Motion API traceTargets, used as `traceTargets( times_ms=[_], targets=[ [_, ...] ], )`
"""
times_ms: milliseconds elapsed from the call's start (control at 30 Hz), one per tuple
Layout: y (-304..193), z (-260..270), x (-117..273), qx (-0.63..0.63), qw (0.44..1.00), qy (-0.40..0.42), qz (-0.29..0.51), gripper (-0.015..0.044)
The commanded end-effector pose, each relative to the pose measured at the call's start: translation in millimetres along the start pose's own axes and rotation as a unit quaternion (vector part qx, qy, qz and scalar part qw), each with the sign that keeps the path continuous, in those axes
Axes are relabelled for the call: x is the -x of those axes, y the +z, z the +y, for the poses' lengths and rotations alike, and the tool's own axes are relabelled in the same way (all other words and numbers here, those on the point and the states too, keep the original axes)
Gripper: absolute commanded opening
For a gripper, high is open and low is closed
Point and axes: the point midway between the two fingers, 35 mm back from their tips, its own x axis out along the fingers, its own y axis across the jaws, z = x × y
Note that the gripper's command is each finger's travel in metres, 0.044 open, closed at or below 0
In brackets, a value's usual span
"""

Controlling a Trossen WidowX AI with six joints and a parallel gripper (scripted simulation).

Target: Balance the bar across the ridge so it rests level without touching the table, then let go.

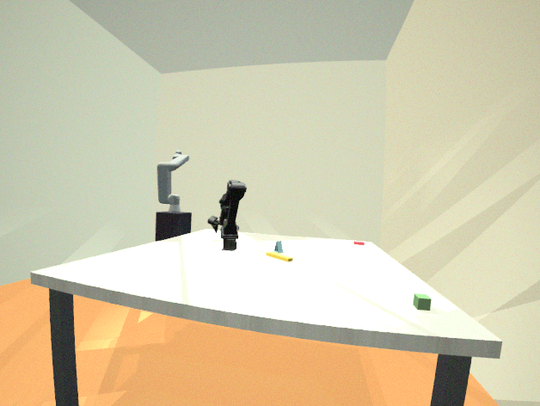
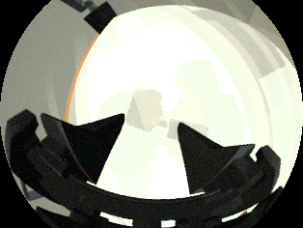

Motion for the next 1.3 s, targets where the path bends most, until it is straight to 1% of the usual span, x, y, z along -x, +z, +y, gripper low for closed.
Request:
traceTargets(
  times_ms=[0, 667, 1267],
  targets=[
    [9, -8, 2, -0.018, 1.000, -0.014, -0.006, 0.0315],
    [43, -69, 16, -0.135, 0.986, -0.092, -0.023, 0.0315],
    [58, -127, 37, -0.241, 0.958, -0.153, -0.034, 0.0315]
  ],
)
